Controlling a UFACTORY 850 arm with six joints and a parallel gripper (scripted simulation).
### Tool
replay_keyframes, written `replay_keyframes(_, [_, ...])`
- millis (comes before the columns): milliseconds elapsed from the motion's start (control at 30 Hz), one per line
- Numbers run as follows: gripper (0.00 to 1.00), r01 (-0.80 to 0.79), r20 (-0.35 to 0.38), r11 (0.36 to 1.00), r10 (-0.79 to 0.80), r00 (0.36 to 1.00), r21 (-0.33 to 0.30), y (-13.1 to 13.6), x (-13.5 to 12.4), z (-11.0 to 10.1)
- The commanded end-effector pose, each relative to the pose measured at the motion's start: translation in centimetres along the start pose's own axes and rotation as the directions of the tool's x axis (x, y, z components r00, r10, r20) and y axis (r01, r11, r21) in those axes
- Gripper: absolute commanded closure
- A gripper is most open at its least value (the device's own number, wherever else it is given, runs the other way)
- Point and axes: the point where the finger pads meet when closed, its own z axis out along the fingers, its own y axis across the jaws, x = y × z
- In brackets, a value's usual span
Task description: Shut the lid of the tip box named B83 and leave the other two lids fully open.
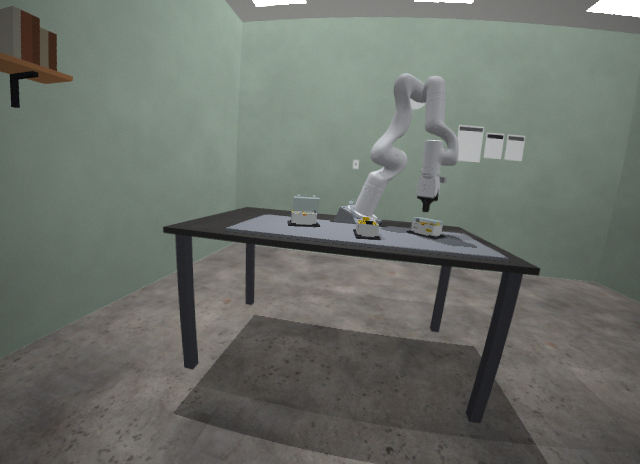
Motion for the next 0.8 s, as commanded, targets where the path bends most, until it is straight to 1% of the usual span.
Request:
replay_keyframes(0, [1.0, 0.0, 0.0, 1.0, 0.0, 1.0, -0.001, 0.1, 0.0, 0.4])
replay_keyframes(667, [1.0, 0.0, 0.0, 1.0, 0.0, 1.0, -0.001, 0.1, 0.0, 3.4])
replay_keyframes(767, [1.0, 0.0, 0.0, 1.0, 0.0, 1.0, -0.001, 0.1, 0.0, 3.4])
